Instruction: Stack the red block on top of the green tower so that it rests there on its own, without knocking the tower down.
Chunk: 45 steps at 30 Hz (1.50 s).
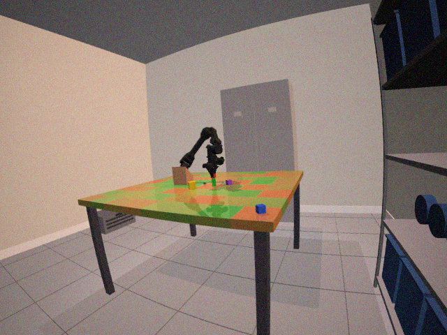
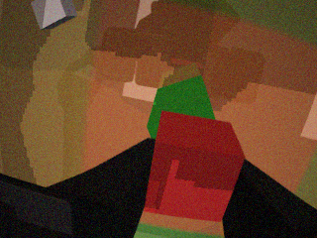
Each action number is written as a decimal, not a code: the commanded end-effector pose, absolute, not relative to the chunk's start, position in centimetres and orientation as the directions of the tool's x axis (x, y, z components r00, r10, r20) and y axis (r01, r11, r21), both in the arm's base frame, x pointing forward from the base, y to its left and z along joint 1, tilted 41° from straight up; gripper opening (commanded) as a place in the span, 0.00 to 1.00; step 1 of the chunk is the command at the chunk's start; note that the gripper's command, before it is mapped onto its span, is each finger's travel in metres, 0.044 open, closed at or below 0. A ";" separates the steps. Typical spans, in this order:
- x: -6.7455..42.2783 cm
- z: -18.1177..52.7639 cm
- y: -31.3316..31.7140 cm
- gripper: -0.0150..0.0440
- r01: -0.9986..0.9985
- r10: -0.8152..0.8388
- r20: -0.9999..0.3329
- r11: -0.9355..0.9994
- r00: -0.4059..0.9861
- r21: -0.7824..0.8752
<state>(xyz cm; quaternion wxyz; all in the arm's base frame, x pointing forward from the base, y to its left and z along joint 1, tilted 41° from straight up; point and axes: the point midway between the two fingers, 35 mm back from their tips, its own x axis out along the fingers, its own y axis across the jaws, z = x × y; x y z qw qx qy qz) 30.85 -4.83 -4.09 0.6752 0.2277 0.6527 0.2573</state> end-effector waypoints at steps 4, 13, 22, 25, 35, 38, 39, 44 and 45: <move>30.8 -4.3 -4.7 0.25 -0.044 0.650 -0.759 0.759 0.017 0.649; 30.8 -4.3 -4.6 0.25 -0.044 0.650 -0.759 0.759 0.017 0.649; 30.8 -4.3 -4.6 0.25 -0.044 0.650 -0.759 0.759 0.017 0.649; 30.8 -4.3 -4.6 0.25 -0.044 0.650 -0.759 0.759 0.017 0.649; 30.8 -4.3 -4.7 0.57 -0.046 0.647 -0.763 0.762 0.013 0.646; 30.8 -4.3 -4.7 0.70 -0.046 0.647 -0.763 0.762 0.013 0.646; 30.8 -4.3 -4.7 0.74 -0.046 0.647 -0.763 0.762 0.013 0.646; 30.8 -4.3 -4.7 0.97 -0.046 0.647 -0.763 0.762 0.013 0.646; 30.8 -4.3 -4.7 1.00 -0.046 0.647 -0.763 0.762 0.013 0.646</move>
